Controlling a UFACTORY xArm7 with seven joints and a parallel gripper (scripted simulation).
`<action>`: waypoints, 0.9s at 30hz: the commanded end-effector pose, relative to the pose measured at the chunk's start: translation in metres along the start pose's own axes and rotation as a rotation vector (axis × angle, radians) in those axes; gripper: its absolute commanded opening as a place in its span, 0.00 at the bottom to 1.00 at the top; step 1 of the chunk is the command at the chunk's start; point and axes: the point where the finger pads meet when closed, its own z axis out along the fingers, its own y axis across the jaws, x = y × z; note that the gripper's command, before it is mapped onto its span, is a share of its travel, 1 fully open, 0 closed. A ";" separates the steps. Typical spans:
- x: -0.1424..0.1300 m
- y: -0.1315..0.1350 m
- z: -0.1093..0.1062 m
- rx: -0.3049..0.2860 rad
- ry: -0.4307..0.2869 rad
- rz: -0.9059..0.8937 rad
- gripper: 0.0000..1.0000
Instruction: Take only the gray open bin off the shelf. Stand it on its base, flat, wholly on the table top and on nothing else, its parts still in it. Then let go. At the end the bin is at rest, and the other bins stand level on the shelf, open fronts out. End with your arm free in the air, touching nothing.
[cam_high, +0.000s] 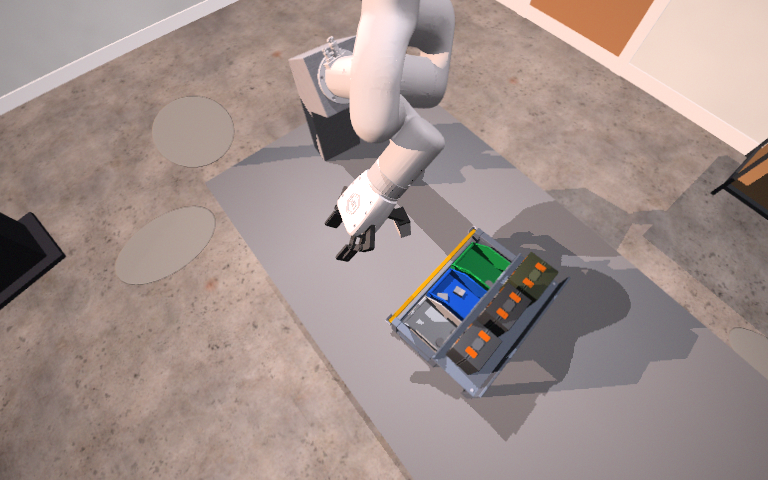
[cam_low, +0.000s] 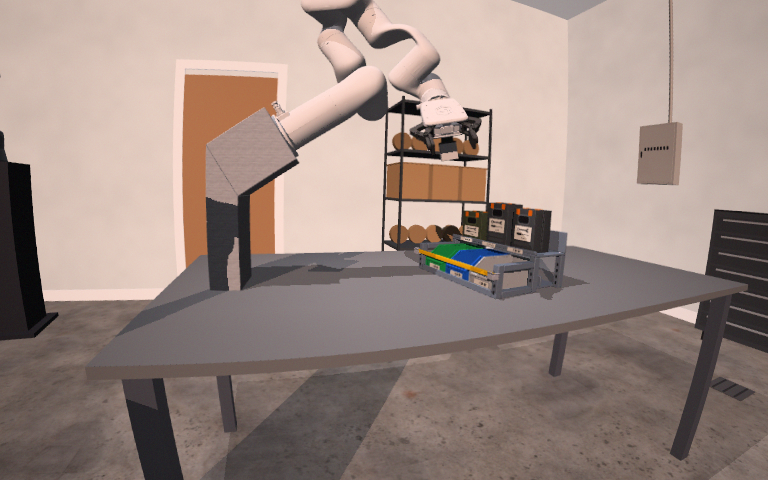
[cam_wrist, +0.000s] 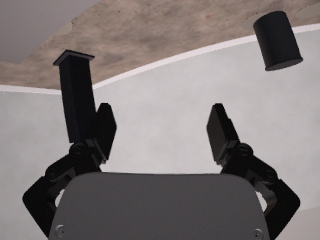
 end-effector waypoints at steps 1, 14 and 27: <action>-0.036 -0.004 0.000 0.015 -0.116 0.050 1.00; -0.057 -0.008 -0.001 0.026 -0.190 0.081 1.00; -0.090 -0.014 -0.004 0.043 -0.301 0.127 1.00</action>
